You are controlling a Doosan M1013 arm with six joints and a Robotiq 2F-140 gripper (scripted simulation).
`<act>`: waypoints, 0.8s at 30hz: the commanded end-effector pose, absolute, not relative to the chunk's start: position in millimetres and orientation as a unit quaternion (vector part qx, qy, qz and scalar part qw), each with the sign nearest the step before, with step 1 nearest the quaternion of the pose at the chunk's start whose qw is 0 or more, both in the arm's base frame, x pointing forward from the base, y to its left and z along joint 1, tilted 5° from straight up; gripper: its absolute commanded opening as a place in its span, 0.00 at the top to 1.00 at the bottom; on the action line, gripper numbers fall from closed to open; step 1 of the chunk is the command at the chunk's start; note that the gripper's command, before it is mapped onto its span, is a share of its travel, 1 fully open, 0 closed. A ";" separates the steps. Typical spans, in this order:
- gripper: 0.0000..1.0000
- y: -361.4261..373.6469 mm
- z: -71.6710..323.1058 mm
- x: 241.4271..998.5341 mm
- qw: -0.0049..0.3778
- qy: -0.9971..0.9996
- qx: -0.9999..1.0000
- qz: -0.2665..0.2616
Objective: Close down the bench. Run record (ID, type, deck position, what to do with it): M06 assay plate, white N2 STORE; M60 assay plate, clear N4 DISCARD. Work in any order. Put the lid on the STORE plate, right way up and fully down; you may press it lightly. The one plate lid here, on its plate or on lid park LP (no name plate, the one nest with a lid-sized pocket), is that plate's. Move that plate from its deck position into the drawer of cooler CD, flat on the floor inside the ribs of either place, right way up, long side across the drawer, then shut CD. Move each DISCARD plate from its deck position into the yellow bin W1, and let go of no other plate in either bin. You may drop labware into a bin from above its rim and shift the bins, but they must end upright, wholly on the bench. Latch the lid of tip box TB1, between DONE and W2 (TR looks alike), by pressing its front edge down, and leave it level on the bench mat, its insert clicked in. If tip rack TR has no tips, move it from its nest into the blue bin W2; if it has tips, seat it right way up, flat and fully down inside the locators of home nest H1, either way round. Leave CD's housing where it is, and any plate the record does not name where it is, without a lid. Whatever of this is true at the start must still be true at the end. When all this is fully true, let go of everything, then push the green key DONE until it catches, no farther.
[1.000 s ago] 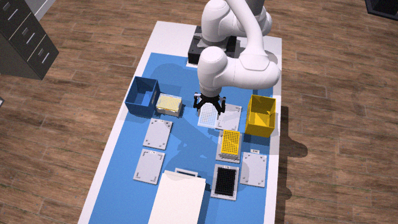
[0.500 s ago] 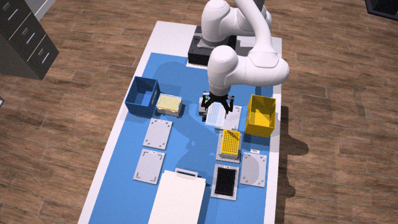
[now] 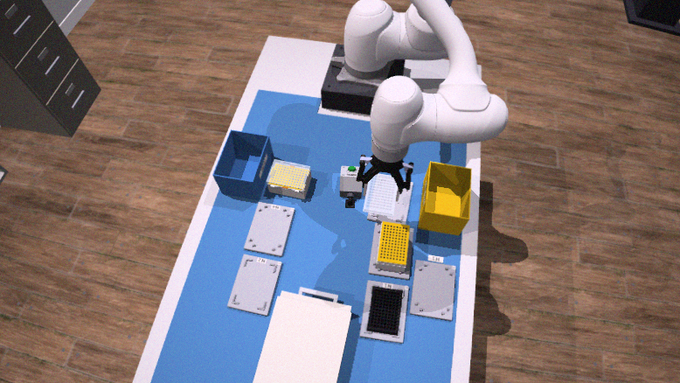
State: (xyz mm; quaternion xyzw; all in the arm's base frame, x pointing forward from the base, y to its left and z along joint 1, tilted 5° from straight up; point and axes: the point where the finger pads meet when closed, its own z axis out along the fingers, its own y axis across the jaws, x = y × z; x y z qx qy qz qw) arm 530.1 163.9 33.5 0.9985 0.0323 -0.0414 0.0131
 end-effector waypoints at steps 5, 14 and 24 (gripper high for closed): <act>1.00 178.0 33.7 524.3 0.013 0.032 0.999 -0.041; 1.00 200.1 33.8 515.1 0.013 0.032 0.999 -0.041; 1.00 219.8 33.9 506.8 0.013 0.032 0.999 -0.041</act>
